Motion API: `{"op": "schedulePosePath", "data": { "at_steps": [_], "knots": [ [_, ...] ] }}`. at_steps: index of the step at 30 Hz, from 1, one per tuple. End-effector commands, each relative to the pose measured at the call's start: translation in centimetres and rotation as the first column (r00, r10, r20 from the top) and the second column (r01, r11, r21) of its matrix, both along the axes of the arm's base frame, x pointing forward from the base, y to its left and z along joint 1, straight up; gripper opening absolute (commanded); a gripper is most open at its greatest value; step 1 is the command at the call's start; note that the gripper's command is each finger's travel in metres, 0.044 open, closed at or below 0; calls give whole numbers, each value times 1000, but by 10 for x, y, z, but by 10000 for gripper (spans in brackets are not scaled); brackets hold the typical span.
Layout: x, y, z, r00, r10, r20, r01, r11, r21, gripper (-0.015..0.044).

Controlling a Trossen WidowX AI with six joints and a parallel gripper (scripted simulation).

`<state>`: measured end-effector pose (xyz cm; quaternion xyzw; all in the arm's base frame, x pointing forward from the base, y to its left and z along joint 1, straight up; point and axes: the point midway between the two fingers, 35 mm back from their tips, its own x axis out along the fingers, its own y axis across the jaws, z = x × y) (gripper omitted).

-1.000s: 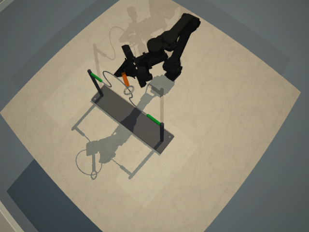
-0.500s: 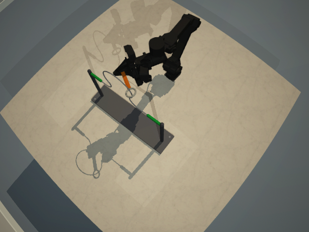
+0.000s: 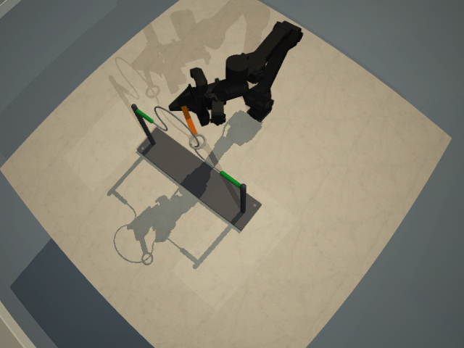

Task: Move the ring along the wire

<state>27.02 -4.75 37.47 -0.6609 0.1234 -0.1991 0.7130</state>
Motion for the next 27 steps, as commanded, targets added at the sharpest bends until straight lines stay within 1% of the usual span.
{"op": "schedulePosePath", "data": {
  "at_steps": [1,14,27],
  "knots": [
    [0,0,1,1000,3,3,-3,998,-57,-150],
    [0,0,7,1000,1,14,2,972,-235,-150],
    [-1,1,13,1000,1,25,9,916,-400,-150]
  ]
}}
